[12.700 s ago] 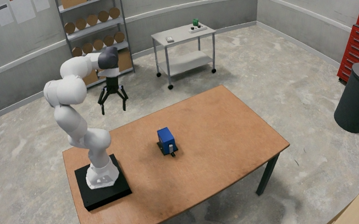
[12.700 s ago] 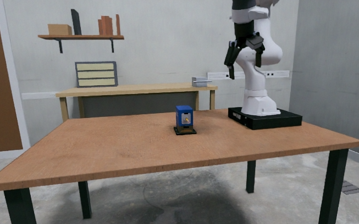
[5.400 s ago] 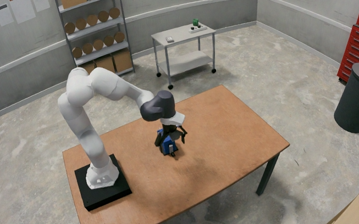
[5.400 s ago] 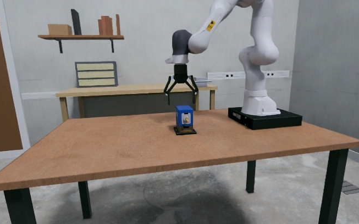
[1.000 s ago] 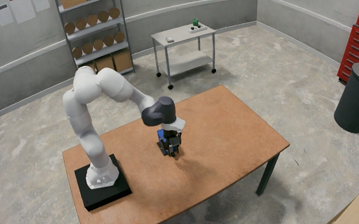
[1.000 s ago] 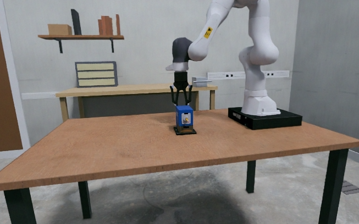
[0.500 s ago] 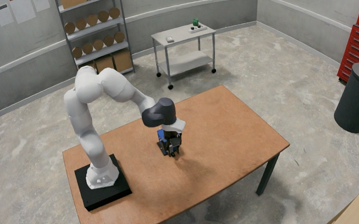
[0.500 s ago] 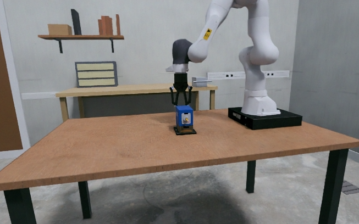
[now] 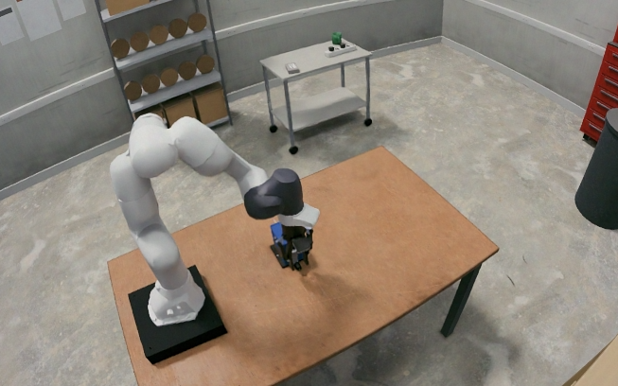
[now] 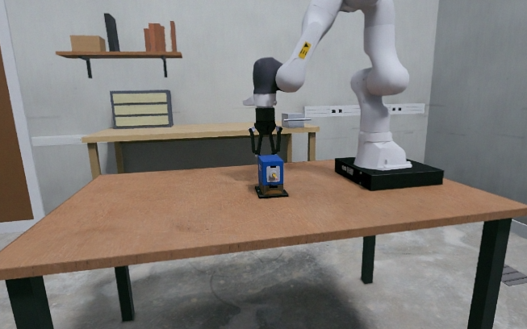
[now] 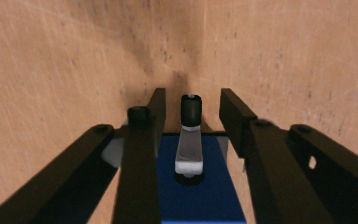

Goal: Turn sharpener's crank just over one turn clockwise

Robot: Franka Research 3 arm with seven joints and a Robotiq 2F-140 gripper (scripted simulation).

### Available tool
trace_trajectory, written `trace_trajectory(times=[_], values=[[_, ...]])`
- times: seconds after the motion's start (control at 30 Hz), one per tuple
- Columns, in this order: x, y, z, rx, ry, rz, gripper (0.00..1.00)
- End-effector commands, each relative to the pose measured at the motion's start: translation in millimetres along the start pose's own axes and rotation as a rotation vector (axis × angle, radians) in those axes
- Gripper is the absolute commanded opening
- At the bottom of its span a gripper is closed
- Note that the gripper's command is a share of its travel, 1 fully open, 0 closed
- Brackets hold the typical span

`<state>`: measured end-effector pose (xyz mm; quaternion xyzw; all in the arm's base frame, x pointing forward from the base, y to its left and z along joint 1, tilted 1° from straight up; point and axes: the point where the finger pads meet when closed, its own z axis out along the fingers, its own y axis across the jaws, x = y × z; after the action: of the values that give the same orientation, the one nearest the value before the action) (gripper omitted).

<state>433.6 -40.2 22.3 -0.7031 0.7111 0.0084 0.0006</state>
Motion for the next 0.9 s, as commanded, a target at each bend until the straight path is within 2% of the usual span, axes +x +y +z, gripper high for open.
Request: trace_trajectory(times=[0.0,0.87], values=[[-0.3,-0.1,0.5,0.001,-0.002,-0.004,0.39],[-0.3,-0.1,7.1,0.001,-0.002,-0.004,0.39]])
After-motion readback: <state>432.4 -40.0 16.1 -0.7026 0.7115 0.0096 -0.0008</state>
